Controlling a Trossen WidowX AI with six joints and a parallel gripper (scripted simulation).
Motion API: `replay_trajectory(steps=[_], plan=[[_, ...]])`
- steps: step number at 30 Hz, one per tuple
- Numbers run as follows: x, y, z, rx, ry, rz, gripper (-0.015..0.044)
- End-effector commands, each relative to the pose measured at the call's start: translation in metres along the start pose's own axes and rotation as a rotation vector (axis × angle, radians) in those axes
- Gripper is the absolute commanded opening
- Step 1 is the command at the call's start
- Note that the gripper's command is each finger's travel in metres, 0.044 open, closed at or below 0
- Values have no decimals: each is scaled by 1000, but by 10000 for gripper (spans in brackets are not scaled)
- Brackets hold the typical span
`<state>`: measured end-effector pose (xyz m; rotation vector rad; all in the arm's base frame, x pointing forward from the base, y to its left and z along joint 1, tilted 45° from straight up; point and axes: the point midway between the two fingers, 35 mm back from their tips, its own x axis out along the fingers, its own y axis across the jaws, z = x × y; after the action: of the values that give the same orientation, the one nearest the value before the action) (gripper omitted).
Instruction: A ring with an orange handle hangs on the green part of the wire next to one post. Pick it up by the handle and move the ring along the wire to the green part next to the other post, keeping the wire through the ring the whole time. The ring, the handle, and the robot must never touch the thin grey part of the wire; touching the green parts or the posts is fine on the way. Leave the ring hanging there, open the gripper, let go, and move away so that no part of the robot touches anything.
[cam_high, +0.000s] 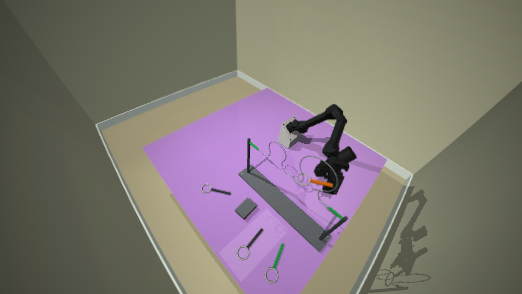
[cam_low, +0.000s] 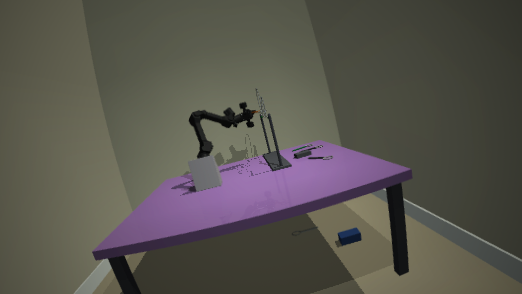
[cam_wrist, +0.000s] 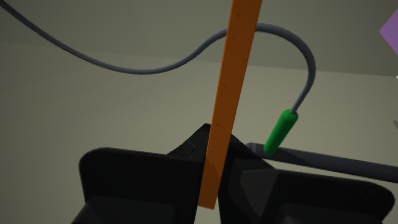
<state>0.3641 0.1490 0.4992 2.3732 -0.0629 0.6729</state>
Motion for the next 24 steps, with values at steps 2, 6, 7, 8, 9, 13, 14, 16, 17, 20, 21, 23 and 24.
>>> replay_trajectory(steps=[2,6,7,8,9,13,14,16,17,20,21,23,24], plan=[[-2,-18,1,-97,13,-59,-150],[-6,-34,4,-183,25,-108,-150],[-6,-37,5,-204,28,-121,-150],[-7,-41,5,-226,31,-133,-150],[-8,-45,6,-247,34,-146,-150],[-13,-59,11,-333,45,-195,-150],[-14,-62,12,-354,48,-208,-150],[-17,-69,15,-397,54,-233,-150],[-18,-73,17,-419,57,-245,-150],[-22,-82,22,-483,66,-283,-150],[-24,-86,24,-505,69,-295,-150],[-27,-92,28,-548,74,-320,-150],[-28,-95,30,-569,77,-333,-150]])
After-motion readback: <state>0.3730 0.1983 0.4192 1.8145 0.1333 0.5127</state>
